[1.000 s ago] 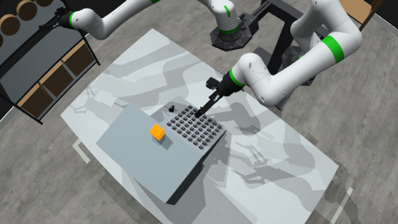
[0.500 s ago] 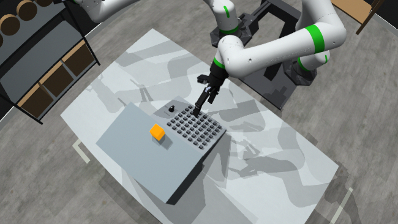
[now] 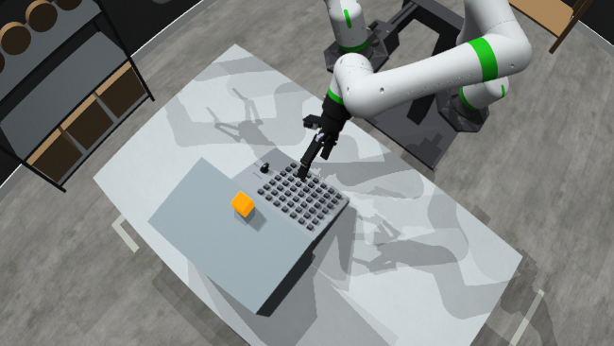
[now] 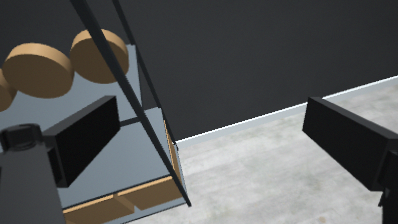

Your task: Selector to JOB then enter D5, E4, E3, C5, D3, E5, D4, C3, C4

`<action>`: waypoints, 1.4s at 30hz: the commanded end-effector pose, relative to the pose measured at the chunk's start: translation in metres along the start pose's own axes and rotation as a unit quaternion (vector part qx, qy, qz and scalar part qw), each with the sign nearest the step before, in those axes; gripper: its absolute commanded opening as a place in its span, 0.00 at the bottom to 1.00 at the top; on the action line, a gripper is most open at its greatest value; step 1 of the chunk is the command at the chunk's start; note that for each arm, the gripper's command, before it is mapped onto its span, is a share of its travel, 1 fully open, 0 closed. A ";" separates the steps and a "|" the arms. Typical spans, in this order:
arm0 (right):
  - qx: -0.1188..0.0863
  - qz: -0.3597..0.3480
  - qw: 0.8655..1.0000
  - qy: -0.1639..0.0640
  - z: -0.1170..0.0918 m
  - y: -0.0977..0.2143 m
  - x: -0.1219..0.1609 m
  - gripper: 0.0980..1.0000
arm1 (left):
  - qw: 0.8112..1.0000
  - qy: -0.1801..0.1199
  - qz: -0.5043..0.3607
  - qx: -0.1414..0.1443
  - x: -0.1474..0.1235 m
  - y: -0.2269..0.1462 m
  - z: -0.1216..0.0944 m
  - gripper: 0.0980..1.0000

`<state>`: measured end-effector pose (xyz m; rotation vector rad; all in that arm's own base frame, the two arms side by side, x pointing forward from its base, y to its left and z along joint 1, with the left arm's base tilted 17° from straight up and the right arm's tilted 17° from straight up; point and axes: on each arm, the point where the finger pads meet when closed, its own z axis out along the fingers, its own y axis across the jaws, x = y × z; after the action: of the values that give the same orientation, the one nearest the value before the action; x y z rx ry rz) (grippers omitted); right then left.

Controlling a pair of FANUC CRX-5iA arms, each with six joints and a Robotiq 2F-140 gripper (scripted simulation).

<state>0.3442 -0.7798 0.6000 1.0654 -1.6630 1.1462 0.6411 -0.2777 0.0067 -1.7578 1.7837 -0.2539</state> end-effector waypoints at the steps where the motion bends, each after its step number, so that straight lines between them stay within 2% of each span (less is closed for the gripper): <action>1: -0.059 -0.008 0.998 -0.036 0.008 0.067 0.017 1.00 | 1.000 0.001 0.000 0.001 0.000 -0.001 -0.001 1.00; 6: -0.106 -0.023 0.990 -0.087 0.012 0.140 0.021 1.00 | 1.000 0.001 0.000 0.001 0.000 -0.001 -0.001 1.00; 8: -0.114 -0.026 0.988 -0.100 0.012 0.169 0.021 1.00 | 1.000 0.001 0.000 0.001 0.000 -0.001 -0.001 1.00; 10: -0.114 -0.026 0.988 -0.100 0.012 0.199 0.024 1.00 | 1.000 0.001 0.000 0.001 0.000 -0.001 -0.001 1.00; 12: -0.114 -0.026 0.988 -0.100 0.012 0.199 0.024 1.00 | 1.000 0.001 0.000 0.001 0.000 -0.001 -0.001 1.00; 13: -0.125 -0.031 0.985 -0.118 0.010 0.240 0.021 1.00 | 1.000 0.001 0.000 0.001 0.000 -0.001 -0.001 1.00; 15: -0.141 -0.040 0.977 -0.157 0.003 0.261 0.014 1.00 | 1.000 0.001 0.000 0.001 0.000 -0.001 -0.001 1.00; 18: -0.148 -0.046 0.971 -0.180 -0.005 0.300 0.006 1.00 | 1.000 0.001 0.000 0.001 0.000 -0.001 -0.001 1.00; 23: -0.156 -0.062 0.954 -0.247 -0.030 0.360 -0.017 1.00 | 1.000 0.001 0.000 0.001 0.000 -0.001 -0.001 1.00; 27: -0.150 -0.074 0.939 -0.299 -0.054 0.394 -0.037 1.00 | 1.000 0.001 0.000 0.001 0.000 -0.001 -0.001 1.00; 29: -0.150 -0.074 0.939 -0.299 -0.054 0.394 -0.037 1.00 | 1.000 0.001 0.000 0.001 0.000 -0.001 -0.001 1.00; 31: -0.140 -0.083 0.929 -0.333 -0.071 0.412 -0.051 1.00 | 1.000 0.001 0.000 0.001 0.000 -0.001 -0.001 1.00; 37: -0.097 -0.104 0.901 -0.411 -0.119 0.444 -0.084 1.00 | 1.000 0.001 0.000 0.001 0.000 -0.001 -0.001 1.00; 42: -0.054 -0.120 0.880 -0.456 -0.155 0.456 -0.106 1.00 | 1.000 0.001 0.000 0.001 0.000 -0.001 -0.001 1.00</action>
<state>-0.0268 -0.5398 0.4327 1.7285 -2.1476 0.3650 0.6411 -0.2777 0.0067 -1.7578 1.7837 -0.2539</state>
